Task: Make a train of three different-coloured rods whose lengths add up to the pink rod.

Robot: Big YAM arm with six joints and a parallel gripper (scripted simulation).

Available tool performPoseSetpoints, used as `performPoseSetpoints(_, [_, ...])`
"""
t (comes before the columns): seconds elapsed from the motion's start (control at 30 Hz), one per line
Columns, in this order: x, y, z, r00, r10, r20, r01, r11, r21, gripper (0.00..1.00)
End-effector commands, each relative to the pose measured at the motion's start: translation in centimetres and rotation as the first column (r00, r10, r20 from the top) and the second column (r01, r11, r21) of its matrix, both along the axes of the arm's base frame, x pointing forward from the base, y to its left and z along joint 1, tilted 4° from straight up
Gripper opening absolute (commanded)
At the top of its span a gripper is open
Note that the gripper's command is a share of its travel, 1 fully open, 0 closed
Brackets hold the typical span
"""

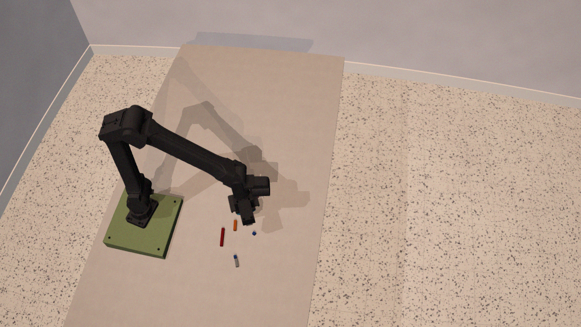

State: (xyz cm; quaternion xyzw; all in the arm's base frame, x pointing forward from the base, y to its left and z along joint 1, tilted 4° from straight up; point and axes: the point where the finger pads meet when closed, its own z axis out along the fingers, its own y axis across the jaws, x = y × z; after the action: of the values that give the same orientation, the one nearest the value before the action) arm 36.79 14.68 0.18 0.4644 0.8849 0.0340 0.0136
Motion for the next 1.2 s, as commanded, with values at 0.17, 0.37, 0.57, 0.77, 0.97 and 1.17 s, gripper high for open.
performPoseSetpoints(0.17, [0.03,-0.24,-0.2,1.0,0.001,0.003,-0.001,1.0,-0.005,0.04])
performPoseSetpoints(0.37, [0.03,-0.24,-0.2,1.0,0.001,0.003,-0.001,1.0,-0.005,0.04])
performPoseSetpoints(0.57, [0.03,-0.24,-0.2,1.0,0.001,0.003,-0.001,1.0,-0.005,0.04])
performPoseSetpoints(0.77, [0.03,-0.24,-0.2,1.0,0.001,0.003,-0.001,1.0,-0.005,0.04])
performPoseSetpoints(0.97, [0.03,-0.24,-0.2,1.0,0.001,0.003,-0.001,1.0,-0.005,0.04])
performPoseSetpoints(1.17, [0.03,-0.24,-0.2,1.0,0.001,0.003,-0.001,1.0,-0.005,0.04])
